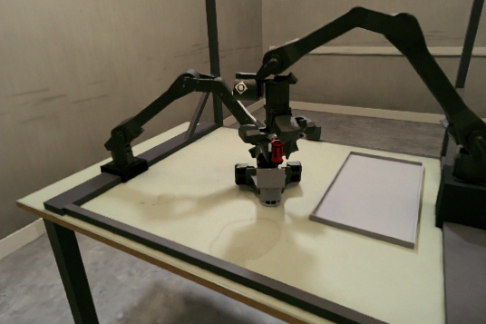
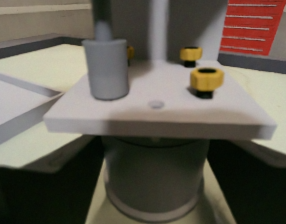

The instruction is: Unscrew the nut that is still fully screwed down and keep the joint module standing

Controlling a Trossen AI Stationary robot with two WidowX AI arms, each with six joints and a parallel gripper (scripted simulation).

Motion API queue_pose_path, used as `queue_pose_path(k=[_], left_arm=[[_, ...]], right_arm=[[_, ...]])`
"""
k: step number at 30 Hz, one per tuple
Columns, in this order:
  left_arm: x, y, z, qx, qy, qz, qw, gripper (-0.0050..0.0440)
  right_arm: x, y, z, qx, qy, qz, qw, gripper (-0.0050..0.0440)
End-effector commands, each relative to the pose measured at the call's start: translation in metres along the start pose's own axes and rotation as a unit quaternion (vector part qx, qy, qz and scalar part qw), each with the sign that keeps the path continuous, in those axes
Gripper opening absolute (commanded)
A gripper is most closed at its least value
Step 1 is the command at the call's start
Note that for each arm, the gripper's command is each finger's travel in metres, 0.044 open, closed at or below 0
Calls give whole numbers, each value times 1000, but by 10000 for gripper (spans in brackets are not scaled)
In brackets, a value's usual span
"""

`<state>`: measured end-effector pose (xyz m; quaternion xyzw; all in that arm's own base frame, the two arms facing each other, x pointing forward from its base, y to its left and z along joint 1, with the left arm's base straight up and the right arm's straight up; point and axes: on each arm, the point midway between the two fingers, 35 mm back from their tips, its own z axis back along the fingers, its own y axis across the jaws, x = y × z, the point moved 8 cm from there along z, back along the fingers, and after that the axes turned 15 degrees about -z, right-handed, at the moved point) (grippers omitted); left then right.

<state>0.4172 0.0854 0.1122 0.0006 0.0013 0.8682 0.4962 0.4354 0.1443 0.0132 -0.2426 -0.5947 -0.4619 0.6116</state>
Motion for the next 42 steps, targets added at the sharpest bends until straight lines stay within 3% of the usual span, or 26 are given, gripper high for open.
queue_pose_path(k=[1, 42], left_arm=[[-1, -2, 13, -19, 6, 0, 1000, 250], [-1, -4, 8, -13, 3, 0, 1000, 250]], right_arm=[[21, 10, 2, 4, -1, -26, 1000, 245], [21, 10, 2, 4, -1, -26, 1000, 245]])
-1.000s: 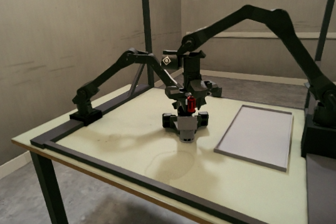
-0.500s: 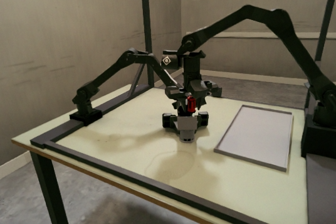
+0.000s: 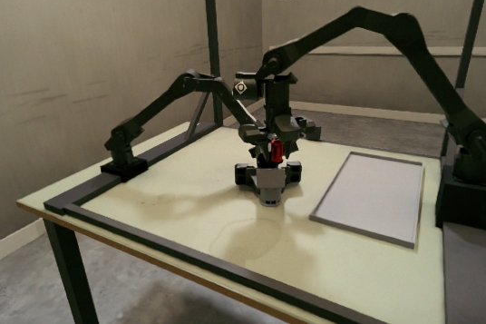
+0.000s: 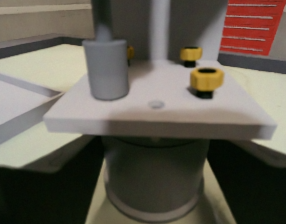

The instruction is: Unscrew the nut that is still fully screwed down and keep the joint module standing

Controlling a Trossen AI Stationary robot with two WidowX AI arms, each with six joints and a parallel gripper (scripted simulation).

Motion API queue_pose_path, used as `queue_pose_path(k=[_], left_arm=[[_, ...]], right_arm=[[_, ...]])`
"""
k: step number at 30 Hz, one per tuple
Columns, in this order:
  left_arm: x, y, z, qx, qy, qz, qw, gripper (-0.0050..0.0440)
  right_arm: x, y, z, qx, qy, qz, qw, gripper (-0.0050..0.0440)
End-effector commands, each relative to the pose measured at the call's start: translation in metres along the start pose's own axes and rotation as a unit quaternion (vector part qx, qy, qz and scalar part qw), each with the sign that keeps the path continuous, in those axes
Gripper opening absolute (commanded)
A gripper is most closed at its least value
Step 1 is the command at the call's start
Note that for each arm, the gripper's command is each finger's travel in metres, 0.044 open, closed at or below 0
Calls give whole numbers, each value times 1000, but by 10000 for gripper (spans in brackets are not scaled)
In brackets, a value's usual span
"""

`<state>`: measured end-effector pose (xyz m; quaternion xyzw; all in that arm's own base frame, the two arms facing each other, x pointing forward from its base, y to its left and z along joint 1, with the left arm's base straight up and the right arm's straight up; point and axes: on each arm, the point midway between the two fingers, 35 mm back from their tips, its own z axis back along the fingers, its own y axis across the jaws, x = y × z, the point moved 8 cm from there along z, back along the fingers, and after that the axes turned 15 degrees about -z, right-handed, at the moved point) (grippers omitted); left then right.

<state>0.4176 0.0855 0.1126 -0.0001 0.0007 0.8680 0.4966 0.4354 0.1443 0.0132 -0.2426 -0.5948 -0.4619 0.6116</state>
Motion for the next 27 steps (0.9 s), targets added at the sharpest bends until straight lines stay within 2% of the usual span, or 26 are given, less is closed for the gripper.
queue_pose_path(k=[1, 18, 20, 27], left_arm=[[-1, -2, 13, -18, 5, 0, 1000, 250], [-2, -2, 6, -9, 2, 0, 1000, 250], [-2, -2, 13, -18, 6, 0, 1000, 250], [-2, -2, 13, -18, 6, 0, 1000, 250]], right_arm=[[21, 10, 2, 4, -1, -26, 1000, 245], [21, 10, 2, 4, -1, -26, 1000, 245], [21, 10, 2, 4, -1, -26, 1000, 245], [21, 10, 2, 4, -1, -26, 1000, 245]])
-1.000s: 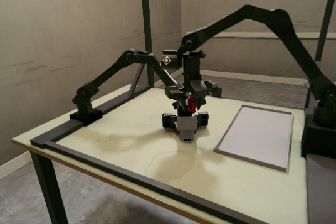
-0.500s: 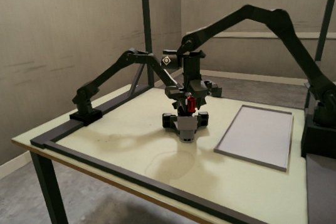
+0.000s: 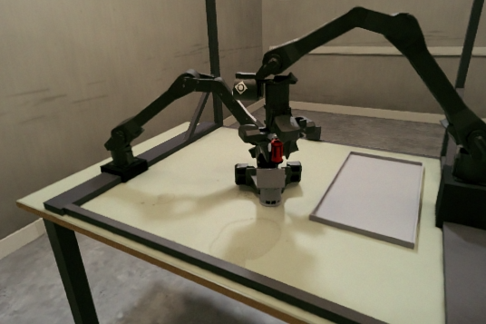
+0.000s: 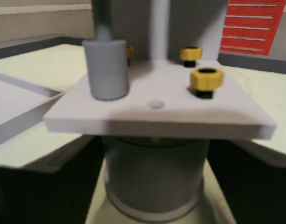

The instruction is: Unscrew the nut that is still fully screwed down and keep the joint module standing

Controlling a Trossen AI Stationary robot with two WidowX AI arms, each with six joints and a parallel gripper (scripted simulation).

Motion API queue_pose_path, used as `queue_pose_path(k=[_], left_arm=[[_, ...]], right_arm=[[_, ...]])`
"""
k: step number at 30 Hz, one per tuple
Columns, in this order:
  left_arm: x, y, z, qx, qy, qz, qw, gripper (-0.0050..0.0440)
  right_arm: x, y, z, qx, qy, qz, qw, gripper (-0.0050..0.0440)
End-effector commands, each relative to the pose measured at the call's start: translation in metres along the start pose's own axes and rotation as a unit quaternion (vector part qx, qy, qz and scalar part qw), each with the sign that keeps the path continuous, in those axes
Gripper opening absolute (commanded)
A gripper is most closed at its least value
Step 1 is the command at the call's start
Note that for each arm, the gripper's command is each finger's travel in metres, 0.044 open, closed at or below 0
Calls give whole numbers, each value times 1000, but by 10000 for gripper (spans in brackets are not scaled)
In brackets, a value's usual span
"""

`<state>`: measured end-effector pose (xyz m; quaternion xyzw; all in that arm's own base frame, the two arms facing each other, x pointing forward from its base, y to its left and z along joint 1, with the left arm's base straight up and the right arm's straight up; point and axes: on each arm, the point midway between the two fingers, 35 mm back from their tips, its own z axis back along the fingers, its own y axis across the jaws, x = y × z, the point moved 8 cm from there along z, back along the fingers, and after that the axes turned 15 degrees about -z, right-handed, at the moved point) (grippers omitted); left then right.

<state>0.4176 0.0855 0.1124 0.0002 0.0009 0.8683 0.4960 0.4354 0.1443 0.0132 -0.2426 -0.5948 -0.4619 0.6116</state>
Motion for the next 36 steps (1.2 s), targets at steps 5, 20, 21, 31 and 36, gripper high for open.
queue_pose_path(k=[5, 20, 21, 31, 36], left_arm=[[-2, -2, 6, -12, 1, -154, 988, 250], [-2, -3, 8, -14, -2, -448, 894, 250], [-2, -3, 8, -15, -3, -468, 884, 250], [-2, -3, 8, -14, -6, -647, 762, 250], [-2, -3, 8, -11, -6, -704, 710, 250]], right_arm=[[21, 10, 2, 4, -1, -26, 1000, 245], [21, 10, 2, 4, -1, -26, 1000, 245], [21, 10, 2, 4, -1, -26, 1000, 245], [21, 10, 2, 4, -1, -26, 1000, 245], [21, 10, 2, 4, -1, -26, 1000, 245]])
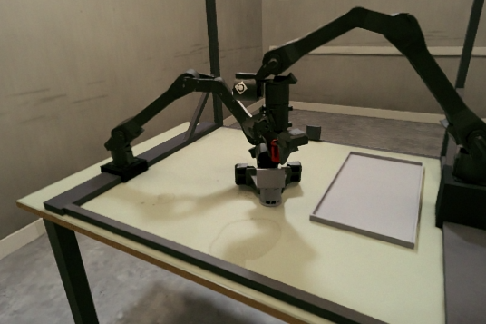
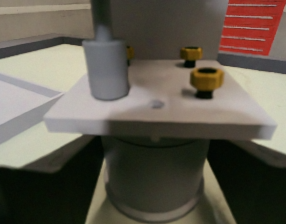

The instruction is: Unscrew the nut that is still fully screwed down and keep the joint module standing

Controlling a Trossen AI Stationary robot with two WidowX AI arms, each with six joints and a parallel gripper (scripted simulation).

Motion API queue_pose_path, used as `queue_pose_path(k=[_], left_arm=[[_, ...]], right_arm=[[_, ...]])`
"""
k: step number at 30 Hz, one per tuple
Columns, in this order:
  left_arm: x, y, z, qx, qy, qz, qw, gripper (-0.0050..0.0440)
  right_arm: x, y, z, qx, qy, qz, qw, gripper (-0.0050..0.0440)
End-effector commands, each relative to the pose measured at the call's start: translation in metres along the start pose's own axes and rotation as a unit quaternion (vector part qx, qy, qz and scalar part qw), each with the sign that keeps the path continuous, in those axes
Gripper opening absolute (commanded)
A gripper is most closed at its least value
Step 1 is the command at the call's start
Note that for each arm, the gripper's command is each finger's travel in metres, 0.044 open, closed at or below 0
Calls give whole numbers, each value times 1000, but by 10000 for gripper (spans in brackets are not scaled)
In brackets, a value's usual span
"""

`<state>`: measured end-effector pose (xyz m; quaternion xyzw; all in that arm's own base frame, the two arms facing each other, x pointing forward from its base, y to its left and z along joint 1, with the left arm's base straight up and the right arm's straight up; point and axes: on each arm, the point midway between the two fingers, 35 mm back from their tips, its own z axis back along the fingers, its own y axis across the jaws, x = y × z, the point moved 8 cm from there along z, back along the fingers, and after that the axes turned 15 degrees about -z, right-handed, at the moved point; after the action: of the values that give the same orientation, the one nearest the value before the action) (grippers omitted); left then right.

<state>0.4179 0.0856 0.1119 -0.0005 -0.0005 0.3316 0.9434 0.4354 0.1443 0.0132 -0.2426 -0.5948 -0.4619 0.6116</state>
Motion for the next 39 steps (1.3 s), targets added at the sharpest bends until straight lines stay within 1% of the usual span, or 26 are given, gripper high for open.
queue_pose_path(k=[1, 7, 13, 15, 18, 24, 30, 32, 35, 39], left_arm=[[2, -3, 9, -4, -11, -96, 995, 250], [2, -2, 9, -4, -15, -225, 974, 250], [2, -3, 9, -1, -12, -350, 937, 250], [2, -3, 9, -1, -12, -350, 937, 250], [2, -3, 9, 0, -12, -431, 902, 250], [2, -2, 9, 2, -15, -544, 839, 250], [2, -3, 9, 3, -12, -649, 761, 250], [2, -3, 9, 3, -12, -649, 761, 250], [2, -3, 9, 4, -11, -713, 701, 250], [2, -3, 9, 6, -13, -771, 637, 250]], right_arm=[[21, 10, 2, 4, -1, -26, 1000, 245], [21, 10, 2, 4, -1, -26, 1000, 245], [21, 10, 2, 4, -1, -26, 1000, 245], [21, 10, 2, 4, -1, -26, 1000, 245], [21, 10, 2, 4, -1, -26, 1000, 245], [21, 10, 2, 4, -1, -26, 1000, 245], [21, 10, 2, 4, -1, -26, 1000, 245], [21, 10, 2, 4, -1, -26, 1000, 245], [21, 10, 2, 4, -1, -26, 1000, 245], [21, 10, 2, 4, -1, -26, 1000, 245]])
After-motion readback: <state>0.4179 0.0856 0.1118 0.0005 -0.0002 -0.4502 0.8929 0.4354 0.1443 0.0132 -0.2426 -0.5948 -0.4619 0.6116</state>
